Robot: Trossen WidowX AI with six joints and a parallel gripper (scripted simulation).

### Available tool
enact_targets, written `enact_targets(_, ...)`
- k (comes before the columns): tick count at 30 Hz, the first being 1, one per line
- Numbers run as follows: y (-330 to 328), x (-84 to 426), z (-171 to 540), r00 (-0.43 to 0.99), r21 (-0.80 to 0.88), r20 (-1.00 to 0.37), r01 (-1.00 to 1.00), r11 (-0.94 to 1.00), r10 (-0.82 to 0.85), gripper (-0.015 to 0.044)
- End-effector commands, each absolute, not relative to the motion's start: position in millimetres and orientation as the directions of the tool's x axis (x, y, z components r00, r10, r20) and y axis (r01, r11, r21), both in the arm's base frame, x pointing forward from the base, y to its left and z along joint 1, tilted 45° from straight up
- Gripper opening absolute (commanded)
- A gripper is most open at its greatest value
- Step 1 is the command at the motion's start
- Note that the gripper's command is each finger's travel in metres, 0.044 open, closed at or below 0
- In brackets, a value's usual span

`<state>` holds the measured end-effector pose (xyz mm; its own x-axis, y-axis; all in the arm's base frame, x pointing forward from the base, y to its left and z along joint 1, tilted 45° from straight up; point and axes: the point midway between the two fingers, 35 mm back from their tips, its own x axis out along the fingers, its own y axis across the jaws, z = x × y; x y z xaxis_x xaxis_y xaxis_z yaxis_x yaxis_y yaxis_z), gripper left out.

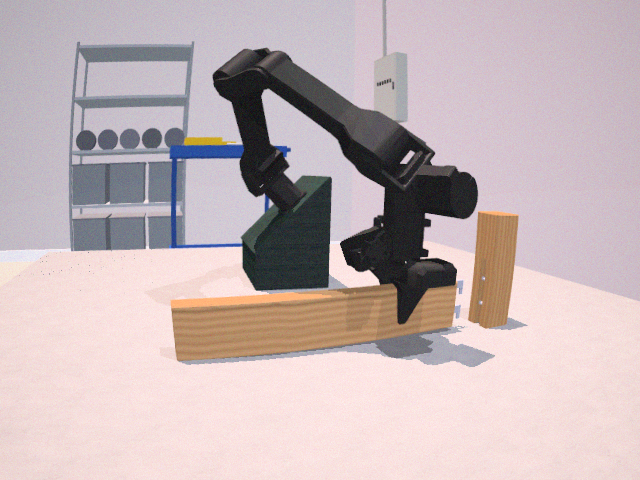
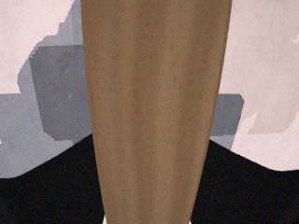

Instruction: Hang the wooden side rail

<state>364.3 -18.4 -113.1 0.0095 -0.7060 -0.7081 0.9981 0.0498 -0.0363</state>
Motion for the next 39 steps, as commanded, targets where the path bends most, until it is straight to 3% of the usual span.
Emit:
enact_targets(1, -11.4, 368.1, -109.1, 0.029, -0.023, -0.710, 0.998, 0.065, -0.704, 0.0000)
enact_targets(39, -6.9, 368.0, -104.6, 0.029, -0.023, -0.710, 0.998, 0.065, -0.704, 0.0000)
